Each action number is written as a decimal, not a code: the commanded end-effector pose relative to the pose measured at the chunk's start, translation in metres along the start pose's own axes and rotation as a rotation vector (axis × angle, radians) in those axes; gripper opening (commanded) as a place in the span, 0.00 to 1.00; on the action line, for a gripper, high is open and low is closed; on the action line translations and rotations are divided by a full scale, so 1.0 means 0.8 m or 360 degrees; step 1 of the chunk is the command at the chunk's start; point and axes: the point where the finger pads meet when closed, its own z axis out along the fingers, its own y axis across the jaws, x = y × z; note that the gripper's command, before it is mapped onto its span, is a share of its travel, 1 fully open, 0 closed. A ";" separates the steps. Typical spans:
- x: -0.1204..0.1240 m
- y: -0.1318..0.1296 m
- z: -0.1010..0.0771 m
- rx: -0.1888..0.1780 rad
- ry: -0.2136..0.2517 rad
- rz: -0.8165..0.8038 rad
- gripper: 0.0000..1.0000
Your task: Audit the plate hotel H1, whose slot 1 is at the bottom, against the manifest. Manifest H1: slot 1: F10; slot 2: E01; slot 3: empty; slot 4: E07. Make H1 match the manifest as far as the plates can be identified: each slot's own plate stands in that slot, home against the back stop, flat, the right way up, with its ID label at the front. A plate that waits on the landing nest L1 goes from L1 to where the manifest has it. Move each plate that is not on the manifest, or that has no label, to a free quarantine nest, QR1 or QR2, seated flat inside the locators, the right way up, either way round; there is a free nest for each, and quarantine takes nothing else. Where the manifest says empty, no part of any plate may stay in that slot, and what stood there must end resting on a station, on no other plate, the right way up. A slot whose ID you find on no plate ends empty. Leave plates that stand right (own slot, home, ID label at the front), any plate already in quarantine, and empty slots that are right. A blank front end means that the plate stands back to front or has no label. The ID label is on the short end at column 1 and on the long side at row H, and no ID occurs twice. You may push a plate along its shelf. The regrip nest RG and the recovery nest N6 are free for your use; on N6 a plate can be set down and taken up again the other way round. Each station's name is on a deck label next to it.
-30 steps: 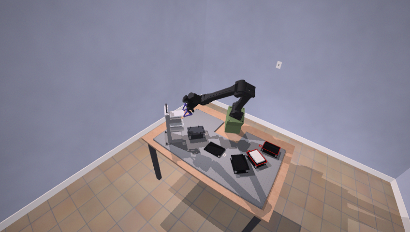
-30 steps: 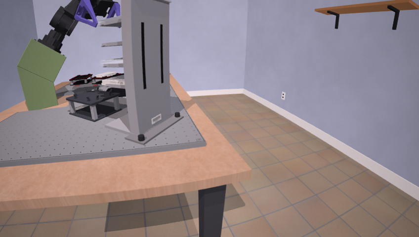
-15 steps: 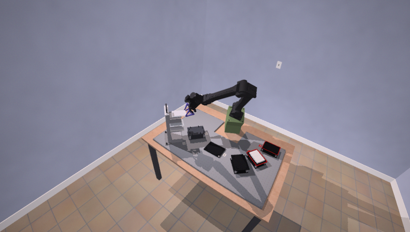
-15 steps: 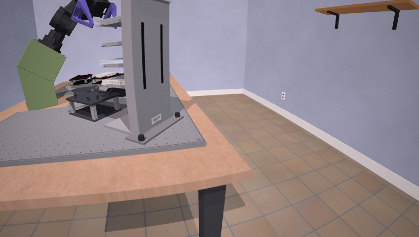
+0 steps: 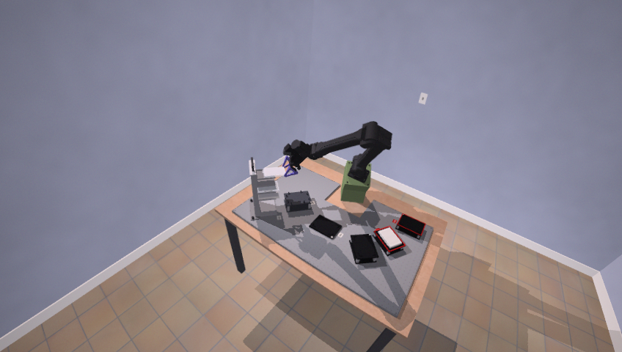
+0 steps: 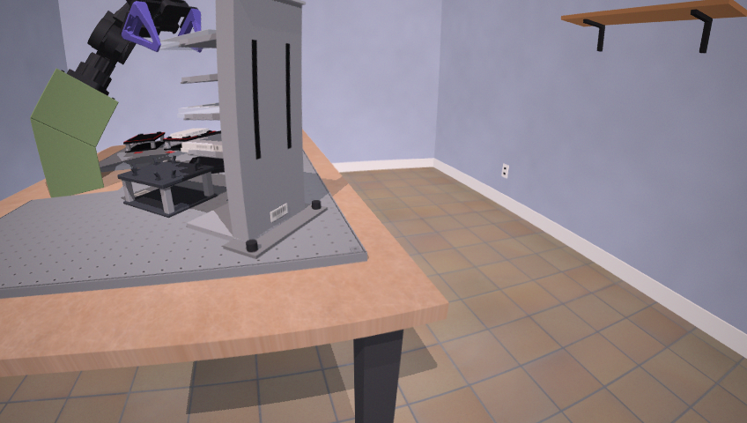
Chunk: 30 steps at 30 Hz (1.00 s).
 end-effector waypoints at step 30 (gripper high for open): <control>0.019 -0.003 -0.044 0.0015 -0.0045 -0.0021 0.86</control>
